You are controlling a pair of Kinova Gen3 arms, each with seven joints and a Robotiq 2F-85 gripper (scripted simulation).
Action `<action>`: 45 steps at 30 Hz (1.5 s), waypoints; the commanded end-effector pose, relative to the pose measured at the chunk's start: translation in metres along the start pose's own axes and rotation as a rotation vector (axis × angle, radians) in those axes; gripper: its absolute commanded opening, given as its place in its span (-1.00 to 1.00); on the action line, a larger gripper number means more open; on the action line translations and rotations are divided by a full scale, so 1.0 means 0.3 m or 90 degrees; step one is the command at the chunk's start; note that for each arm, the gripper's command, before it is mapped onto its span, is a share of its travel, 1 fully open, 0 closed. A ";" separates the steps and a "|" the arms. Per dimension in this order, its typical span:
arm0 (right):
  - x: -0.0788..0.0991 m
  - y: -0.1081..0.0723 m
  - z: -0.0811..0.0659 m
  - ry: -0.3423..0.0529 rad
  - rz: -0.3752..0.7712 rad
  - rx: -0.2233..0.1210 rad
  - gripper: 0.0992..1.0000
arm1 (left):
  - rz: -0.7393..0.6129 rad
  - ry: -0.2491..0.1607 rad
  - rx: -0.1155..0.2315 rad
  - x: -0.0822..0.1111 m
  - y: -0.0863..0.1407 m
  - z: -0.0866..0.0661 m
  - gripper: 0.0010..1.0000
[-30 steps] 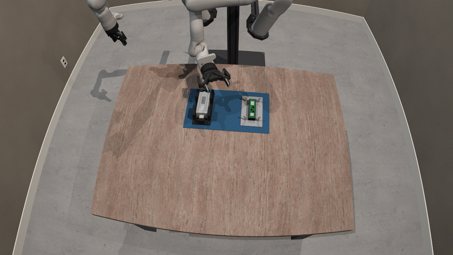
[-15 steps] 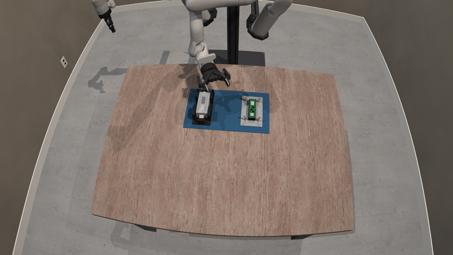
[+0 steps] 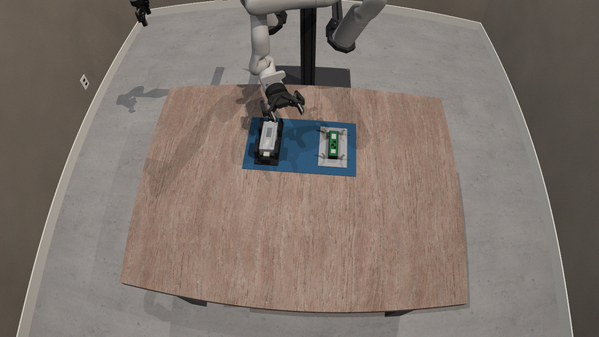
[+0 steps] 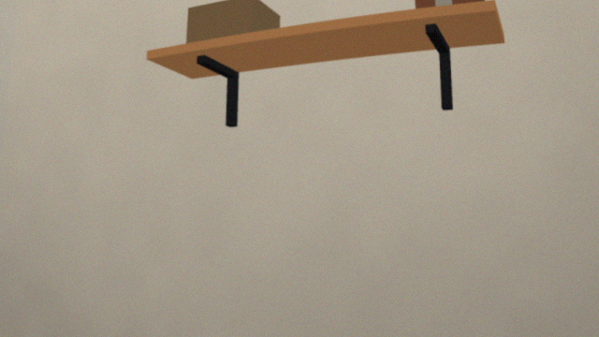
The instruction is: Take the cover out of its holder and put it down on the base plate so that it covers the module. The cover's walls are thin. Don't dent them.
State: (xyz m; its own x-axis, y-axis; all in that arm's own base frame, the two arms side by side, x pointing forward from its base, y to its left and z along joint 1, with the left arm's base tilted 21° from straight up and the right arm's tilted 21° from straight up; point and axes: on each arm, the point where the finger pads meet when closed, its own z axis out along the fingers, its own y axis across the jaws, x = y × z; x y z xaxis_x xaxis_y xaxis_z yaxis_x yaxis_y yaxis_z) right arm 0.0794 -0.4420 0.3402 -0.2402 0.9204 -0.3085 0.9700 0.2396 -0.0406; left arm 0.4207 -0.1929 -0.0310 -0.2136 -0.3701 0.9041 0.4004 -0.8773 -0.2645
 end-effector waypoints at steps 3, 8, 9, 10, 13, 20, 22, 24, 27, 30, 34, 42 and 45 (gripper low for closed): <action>-0.004 -0.087 -0.028 -0.010 0.053 0.003 1.00 | -0.001 0.000 0.000 0.004 0.002 0.000 1.00; -0.003 -0.152 -0.049 -0.018 0.094 0.005 1.00 | -0.001 0.000 0.000 0.004 0.002 0.000 1.00; -0.003 -0.152 -0.049 -0.018 0.094 0.005 1.00 | -0.001 0.000 0.000 0.004 0.002 0.000 1.00; -0.003 -0.152 -0.049 -0.018 0.094 0.005 1.00 | -0.001 0.000 0.000 0.004 0.002 0.000 1.00; -0.002 -0.180 -0.058 -0.022 0.111 0.006 1.00 | -0.001 0.000 0.000 0.004 0.002 0.000 1.00; 0.001 -0.217 -0.071 -0.027 0.134 0.008 1.00 | -0.001 0.000 0.000 0.004 0.002 0.000 1.00; 0.002 -0.222 -0.072 -0.027 0.137 0.008 1.00 | -0.001 0.000 0.000 0.004 0.002 0.000 1.00; 0.002 -0.225 -0.073 -0.028 0.138 0.008 1.00 | -0.001 0.000 0.000 0.004 0.002 0.000 1.00; 0.002 -0.225 -0.074 -0.028 0.139 0.008 1.00 | -0.001 0.000 0.000 0.004 0.002 0.000 1.00; 0.002 -0.226 -0.074 -0.028 0.139 0.008 1.00 | -0.001 0.000 0.000 0.004 0.002 0.000 1.00; 0.002 -0.226 -0.074 -0.028 0.139 0.008 1.00 | -0.001 0.000 0.000 0.004 0.002 0.000 1.00; 0.002 -0.226 -0.074 -0.028 0.139 0.008 1.00 | -0.001 0.000 0.000 0.004 0.002 0.000 1.00; 0.002 -0.226 -0.074 -0.028 0.139 0.008 1.00 | -0.001 0.000 0.000 0.004 0.002 0.000 1.00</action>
State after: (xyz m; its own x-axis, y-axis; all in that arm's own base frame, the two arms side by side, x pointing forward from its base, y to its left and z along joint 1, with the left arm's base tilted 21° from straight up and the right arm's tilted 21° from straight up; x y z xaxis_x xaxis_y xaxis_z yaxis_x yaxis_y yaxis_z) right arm 0.0128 -0.4508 0.3633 -0.0228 0.9362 -0.3508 0.9993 0.0315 0.0190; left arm 0.4207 -0.1929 -0.0310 -0.2136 -0.3701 0.9041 0.4004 -0.8773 -0.2645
